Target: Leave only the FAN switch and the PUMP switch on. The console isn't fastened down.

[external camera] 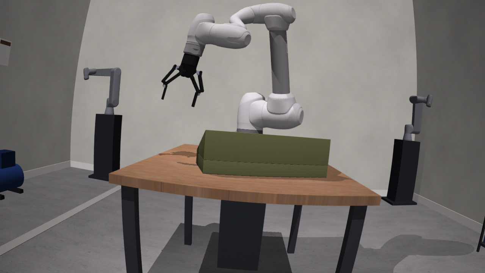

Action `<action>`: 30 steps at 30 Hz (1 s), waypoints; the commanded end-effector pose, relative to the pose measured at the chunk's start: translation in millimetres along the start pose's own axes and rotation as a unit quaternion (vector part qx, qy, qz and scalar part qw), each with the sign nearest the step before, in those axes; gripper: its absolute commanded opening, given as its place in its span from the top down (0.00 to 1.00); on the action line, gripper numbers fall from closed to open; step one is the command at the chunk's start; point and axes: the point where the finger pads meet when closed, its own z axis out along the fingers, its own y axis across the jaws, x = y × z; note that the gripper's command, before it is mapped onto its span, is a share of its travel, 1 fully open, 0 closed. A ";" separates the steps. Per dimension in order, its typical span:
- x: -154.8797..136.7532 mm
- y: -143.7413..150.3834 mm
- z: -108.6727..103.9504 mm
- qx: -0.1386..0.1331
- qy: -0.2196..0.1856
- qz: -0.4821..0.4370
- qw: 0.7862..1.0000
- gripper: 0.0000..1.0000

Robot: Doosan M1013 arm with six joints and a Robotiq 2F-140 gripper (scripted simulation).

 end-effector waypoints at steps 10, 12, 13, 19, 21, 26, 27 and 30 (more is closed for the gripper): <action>-0.2 -0.3 -0.7 0.000 0.000 0.000 1.000 0.00; -0.2 -0.3 -0.7 0.000 0.000 0.000 1.000 0.00; -0.2 -0.3 -0.7 0.000 0.000 0.000 1.000 0.00; -0.2 -0.3 -0.7 0.000 0.000 0.000 1.000 0.00; -0.1 -0.3 -0.7 0.000 0.000 0.000 1.000 0.00; 0.5 -0.4 -1.9 0.000 0.000 0.000 1.000 0.00; 0.7 -0.5 -2.4 0.000 0.000 0.000 1.000 0.00; 1.9 -0.7 -4.6 0.000 0.000 0.000 1.000 0.00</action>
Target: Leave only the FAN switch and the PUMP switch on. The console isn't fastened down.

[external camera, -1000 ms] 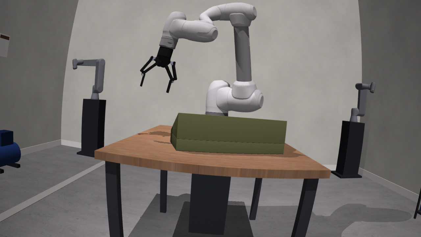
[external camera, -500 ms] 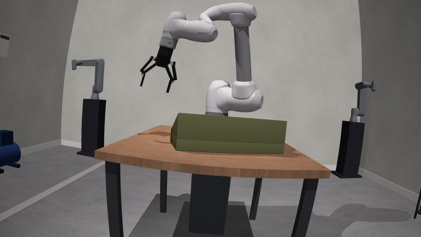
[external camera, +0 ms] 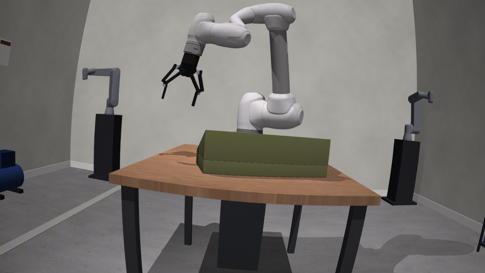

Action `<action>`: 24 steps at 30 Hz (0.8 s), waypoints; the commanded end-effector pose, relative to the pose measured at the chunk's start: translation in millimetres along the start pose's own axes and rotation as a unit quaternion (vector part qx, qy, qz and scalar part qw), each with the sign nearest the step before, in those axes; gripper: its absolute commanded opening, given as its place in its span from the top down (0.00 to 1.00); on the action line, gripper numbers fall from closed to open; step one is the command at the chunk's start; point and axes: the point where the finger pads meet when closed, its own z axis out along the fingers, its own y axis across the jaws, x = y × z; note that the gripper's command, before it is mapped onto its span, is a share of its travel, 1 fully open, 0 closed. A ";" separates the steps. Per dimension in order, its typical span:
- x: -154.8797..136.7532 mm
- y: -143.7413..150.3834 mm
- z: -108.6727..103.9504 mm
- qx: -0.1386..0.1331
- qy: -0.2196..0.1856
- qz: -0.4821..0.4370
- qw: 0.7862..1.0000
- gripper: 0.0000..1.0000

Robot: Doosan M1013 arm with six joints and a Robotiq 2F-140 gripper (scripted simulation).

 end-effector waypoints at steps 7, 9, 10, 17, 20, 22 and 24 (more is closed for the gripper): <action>3.4 -1.1 -7.7 0.000 -0.001 0.000 1.000 0.00; 5.0 -1.4 -10.8 0.000 -0.001 0.000 1.000 0.00; 5.8 -1.6 -12.4 0.000 -0.001 0.000 1.000 0.00; 11.9 -2.9 -24.4 0.000 -0.001 0.000 1.000 0.00; 14.4 -3.4 -29.2 0.000 -0.001 0.000 1.000 0.00; 15.2 -3.5 -30.6 0.000 -0.001 0.000 1.000 0.00; 15.9 -3.7 -32.0 0.000 -0.001 0.000 1.000 0.00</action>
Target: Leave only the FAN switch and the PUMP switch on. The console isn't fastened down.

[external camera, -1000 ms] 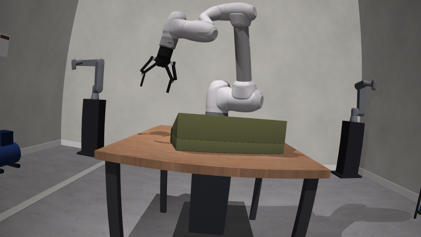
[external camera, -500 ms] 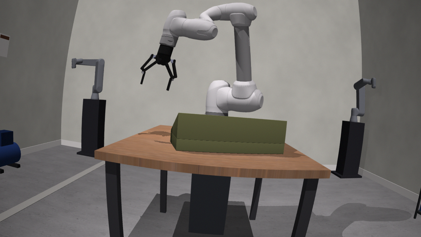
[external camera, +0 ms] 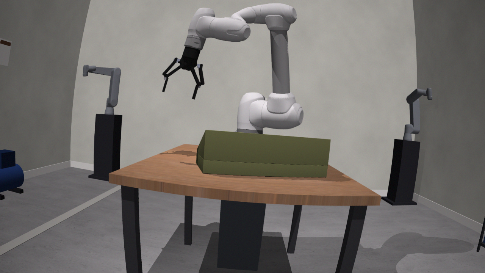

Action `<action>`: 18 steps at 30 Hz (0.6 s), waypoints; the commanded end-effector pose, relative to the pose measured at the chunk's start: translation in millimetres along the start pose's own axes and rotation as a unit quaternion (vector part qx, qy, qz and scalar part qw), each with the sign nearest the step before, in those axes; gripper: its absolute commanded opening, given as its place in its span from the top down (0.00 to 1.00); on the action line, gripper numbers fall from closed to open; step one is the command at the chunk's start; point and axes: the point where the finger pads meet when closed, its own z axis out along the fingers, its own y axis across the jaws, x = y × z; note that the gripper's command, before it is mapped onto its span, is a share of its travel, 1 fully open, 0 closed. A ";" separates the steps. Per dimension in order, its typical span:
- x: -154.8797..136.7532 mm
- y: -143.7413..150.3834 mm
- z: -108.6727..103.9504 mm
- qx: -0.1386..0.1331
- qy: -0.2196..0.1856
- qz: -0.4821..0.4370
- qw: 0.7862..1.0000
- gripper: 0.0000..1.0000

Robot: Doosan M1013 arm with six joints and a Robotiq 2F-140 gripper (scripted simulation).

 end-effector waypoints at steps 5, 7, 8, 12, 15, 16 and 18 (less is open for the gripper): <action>3.2 -1.0 -7.3 0.000 -0.001 0.000 1.000 0.00; 3.8 -1.1 -8.5 0.000 -0.001 0.000 1.000 0.00; 4.0 -1.2 -8.9 0.000 -0.001 0.000 1.000 0.00; 4.5 -1.3 -9.8 0.000 -0.001 0.000 1.000 0.00; 4.5 -1.3 -9.8 0.000 -0.001 0.000 1.000 0.00; 4.5 -1.3 -9.8 0.000 -0.001 0.000 1.000 0.00; 3.0 0.4 -10.0 0.001 -0.001 0.000 1.000 0.00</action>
